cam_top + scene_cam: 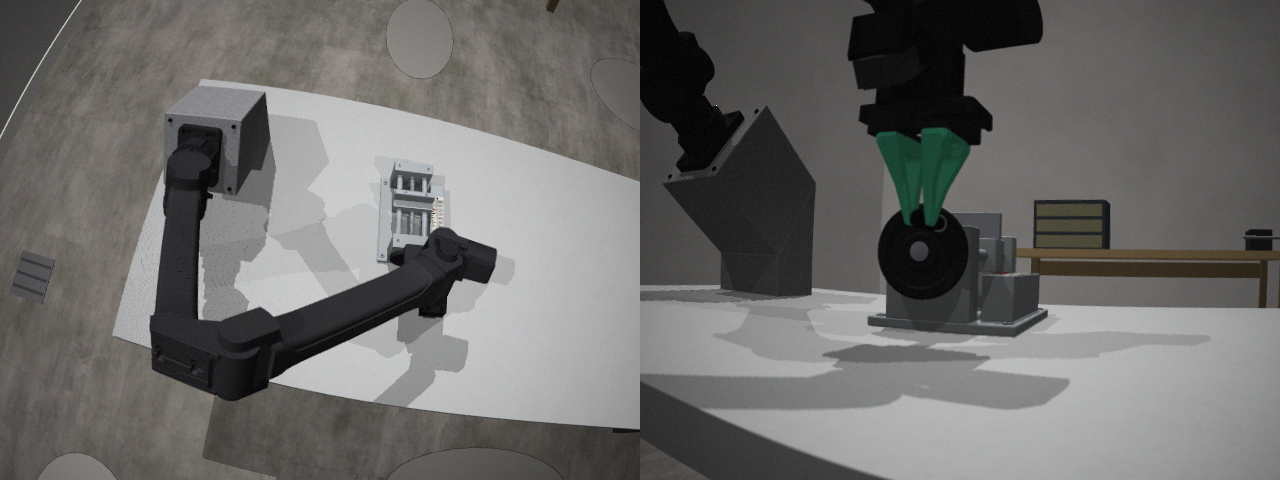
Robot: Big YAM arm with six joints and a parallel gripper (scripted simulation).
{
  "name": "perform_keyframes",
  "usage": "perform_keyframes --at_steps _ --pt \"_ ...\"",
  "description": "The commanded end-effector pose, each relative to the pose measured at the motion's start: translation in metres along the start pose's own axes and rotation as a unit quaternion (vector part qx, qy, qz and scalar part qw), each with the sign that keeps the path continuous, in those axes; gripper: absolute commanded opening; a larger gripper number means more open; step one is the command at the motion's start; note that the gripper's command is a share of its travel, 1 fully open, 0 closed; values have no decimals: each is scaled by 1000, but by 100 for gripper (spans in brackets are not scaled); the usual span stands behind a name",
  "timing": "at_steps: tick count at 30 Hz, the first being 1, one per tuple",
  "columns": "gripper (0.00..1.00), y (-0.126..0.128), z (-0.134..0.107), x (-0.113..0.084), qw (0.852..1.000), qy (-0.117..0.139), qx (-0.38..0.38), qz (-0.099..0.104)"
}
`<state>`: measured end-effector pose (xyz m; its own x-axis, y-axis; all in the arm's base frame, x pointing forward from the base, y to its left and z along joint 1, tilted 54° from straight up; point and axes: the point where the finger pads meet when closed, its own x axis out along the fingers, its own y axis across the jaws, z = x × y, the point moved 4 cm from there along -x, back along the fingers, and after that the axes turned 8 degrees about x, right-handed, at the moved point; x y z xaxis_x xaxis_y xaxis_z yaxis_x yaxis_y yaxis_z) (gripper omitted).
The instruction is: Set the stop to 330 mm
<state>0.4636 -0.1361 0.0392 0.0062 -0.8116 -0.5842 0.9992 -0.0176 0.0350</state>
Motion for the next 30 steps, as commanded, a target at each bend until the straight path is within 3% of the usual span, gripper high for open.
perform_keyframes --at_steps 1,21,30 --pt "6 4 -4 -27 1000 2 -2 23" --pt "6 -16 -1 -23 1000 1 -4 29" --pt "6 -31 7 -13 1000 1 1 16"
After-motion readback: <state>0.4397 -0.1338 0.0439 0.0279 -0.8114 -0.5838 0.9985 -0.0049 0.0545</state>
